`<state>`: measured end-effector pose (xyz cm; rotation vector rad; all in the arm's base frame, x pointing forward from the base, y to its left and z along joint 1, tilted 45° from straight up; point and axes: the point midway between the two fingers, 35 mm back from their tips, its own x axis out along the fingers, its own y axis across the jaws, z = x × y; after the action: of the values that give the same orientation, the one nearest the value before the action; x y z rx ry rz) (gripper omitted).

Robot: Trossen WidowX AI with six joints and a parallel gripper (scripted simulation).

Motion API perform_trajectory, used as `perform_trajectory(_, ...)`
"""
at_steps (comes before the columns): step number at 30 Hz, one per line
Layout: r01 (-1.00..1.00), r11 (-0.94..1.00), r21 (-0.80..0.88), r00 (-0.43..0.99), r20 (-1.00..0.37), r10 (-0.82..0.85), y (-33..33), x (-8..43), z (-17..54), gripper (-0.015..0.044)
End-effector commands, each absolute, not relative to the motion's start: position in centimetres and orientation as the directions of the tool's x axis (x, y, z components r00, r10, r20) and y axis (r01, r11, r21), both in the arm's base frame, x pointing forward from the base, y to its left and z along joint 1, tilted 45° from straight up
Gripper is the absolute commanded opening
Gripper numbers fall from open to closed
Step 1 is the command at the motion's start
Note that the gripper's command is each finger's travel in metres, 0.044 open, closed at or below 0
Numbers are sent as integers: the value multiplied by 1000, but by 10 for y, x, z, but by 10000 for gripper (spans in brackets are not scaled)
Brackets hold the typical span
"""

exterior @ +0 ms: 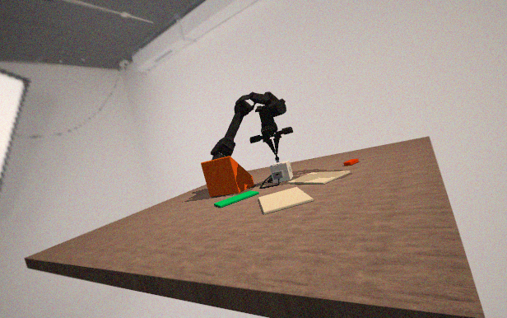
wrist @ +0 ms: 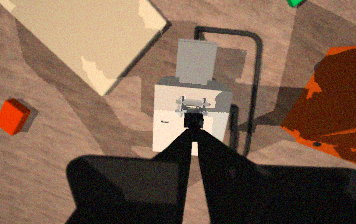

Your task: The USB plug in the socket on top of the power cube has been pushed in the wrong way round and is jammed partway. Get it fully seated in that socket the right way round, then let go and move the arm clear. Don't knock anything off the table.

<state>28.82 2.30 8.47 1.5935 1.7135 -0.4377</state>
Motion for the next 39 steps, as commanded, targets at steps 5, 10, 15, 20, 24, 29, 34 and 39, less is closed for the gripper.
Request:
perform_trajectory(5,956,172,237,51,-713,699,18,288,89,0)
perform_trajectory(10,956,172,236,51,-713,699,15,288,91,0)
perform_trajectory(15,956,172,236,51,-713,699,13,288,94,0)
perform_trajectory(20,956,172,236,50,-713,699,11,288,96,0)
perform_trajectory(24,952,181,245,50,-711,701,12,288,96,0)
perform_trajectory(29,921,243,305,50,-710,703,13,288,95,0)
perform_trajectory(34,858,333,390,49,-709,703,13,288,95,0)
perform_trajectory(39,783,413,464,49,-709,703,13,288,95,0)
